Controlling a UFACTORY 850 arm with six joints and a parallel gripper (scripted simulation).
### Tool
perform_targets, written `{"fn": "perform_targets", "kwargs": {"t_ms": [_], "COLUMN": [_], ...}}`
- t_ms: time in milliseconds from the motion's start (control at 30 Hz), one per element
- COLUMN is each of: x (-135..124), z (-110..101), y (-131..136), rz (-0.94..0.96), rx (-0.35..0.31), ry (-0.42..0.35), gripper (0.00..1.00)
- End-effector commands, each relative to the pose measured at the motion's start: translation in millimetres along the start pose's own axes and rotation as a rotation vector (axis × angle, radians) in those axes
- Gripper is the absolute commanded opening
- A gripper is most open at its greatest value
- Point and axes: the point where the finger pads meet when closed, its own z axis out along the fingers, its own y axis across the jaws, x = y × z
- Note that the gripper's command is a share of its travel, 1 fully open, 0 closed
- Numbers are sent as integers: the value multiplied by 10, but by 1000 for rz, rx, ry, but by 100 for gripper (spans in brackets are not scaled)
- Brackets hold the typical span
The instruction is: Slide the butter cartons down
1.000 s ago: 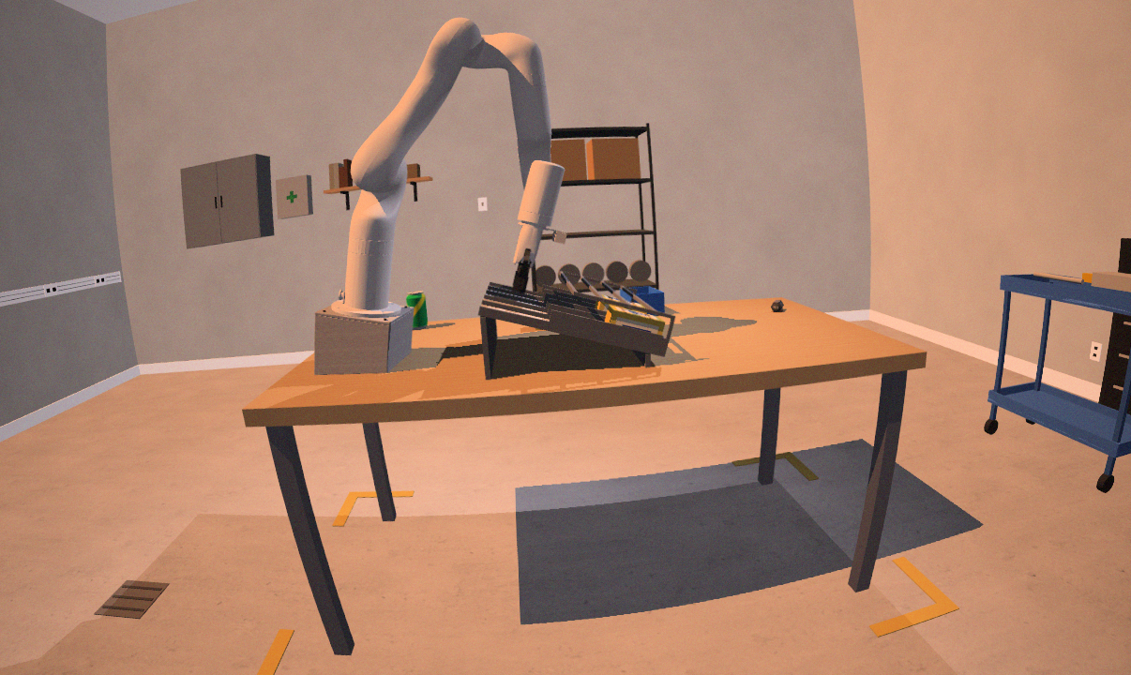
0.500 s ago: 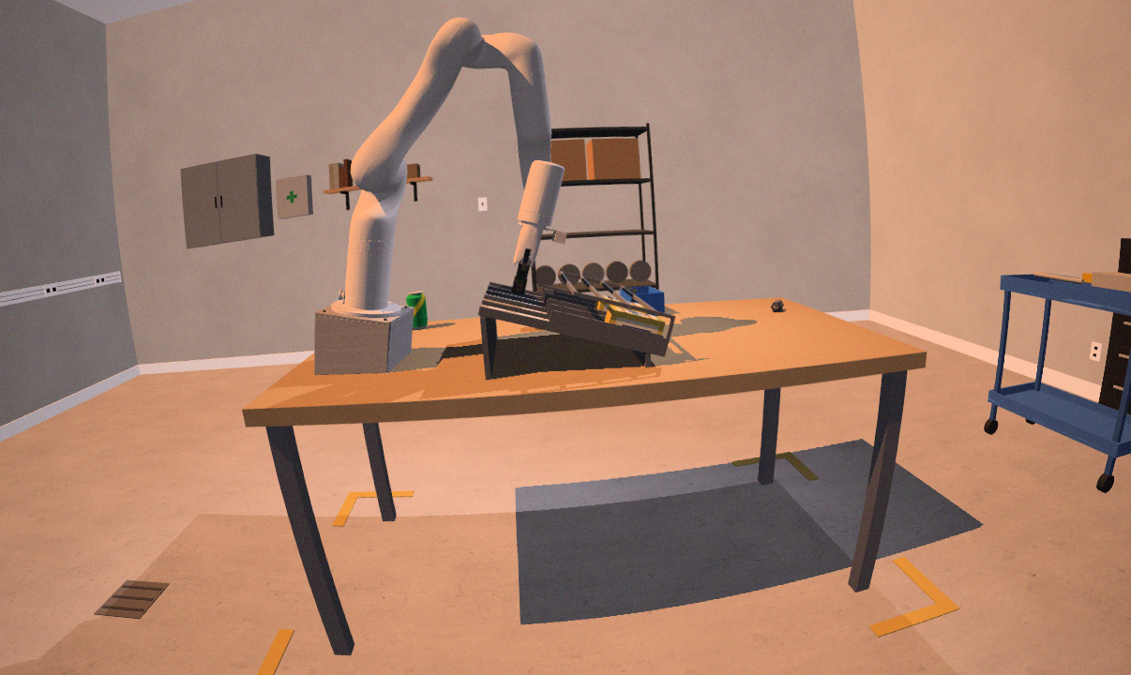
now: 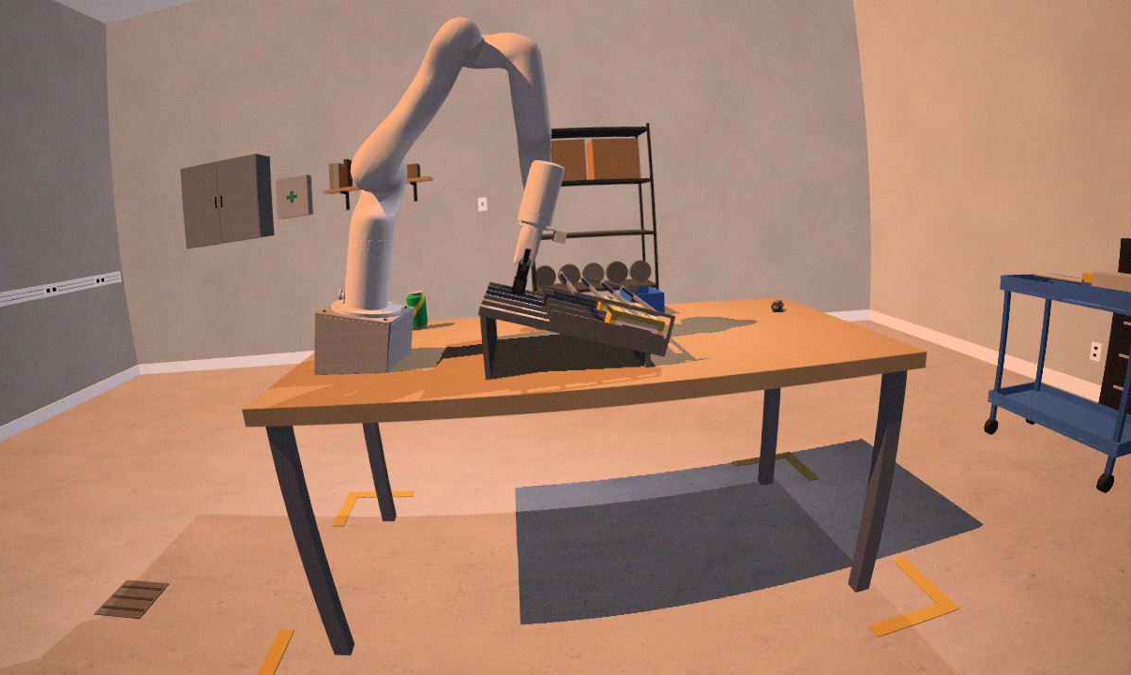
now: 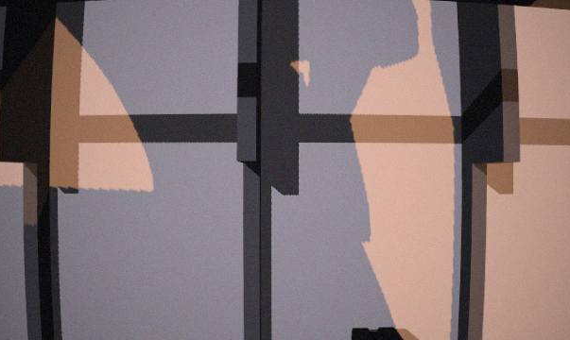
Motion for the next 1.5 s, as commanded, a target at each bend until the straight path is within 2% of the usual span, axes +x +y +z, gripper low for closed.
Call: {"fn": "perform_targets", "kwargs": {"t_ms": [0,167,200,1467], "x": [6,6,6,6], "z": [-5,-5,-5,-5], "y": [0,0,0,0], "rz": [0,0,0,0], "rx": [0,0,0,0], "ry": [1,1,1,1], "gripper": [0,0,100,100]}}
